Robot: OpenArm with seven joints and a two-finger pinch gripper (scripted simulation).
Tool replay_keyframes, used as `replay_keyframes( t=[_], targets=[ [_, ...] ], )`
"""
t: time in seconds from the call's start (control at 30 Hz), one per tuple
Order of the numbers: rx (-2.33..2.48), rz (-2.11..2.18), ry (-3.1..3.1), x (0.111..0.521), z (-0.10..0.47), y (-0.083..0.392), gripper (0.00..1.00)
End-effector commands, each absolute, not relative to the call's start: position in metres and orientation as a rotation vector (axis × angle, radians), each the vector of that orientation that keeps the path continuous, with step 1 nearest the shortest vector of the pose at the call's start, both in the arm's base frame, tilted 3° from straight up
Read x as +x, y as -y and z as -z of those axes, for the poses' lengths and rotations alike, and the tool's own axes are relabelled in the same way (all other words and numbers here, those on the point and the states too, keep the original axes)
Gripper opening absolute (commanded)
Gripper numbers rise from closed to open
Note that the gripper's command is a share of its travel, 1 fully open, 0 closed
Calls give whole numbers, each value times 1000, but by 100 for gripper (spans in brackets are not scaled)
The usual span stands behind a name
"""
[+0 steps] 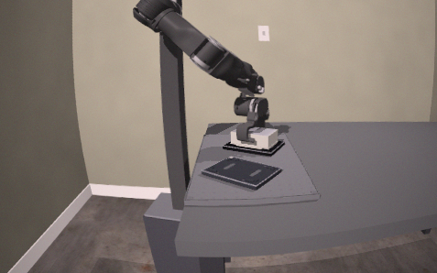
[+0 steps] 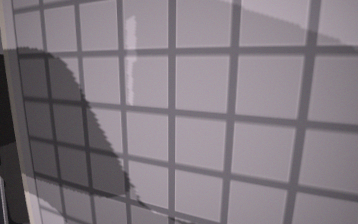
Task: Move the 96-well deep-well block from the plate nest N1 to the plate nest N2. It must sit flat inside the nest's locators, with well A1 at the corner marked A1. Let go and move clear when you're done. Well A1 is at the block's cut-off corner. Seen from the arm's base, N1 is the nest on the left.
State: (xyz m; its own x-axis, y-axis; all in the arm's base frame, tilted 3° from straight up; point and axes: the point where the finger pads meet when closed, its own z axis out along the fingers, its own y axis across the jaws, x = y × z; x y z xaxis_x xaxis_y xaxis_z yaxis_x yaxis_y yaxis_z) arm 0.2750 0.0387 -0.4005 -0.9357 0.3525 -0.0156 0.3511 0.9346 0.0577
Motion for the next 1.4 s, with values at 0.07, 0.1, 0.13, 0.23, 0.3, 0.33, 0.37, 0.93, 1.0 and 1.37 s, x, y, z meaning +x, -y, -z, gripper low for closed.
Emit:
replay_keyframes(
  t=[0.07, 0.1, 0.13, 0.23, 0.3, 0.33, 0.37, 0.93, 1.0, 1.37],
  targets=[
    [563, -82, -3062, 276, 399, -38, 77],
    [563, -82, -3062, 276, 399, -38, 77],
    [563, -82, -3062, 276, 399, -38, 77],
    [561, -84, -3063, 276, 398, -38, 77],
    [563, -82, -3062, 276, 397, -37, 77],
    [563, -82, -3062, 276, 397, -37, 77],
    [563, -82, -3062, 276, 397, -37, 77],
    [559, -88, -3066, 276, 419, -40, 77],
    [559, -88, -3066, 276, 419, -40, 77],
    [560, -86, -3063, 278, 418, -39, 77]
  ],
)
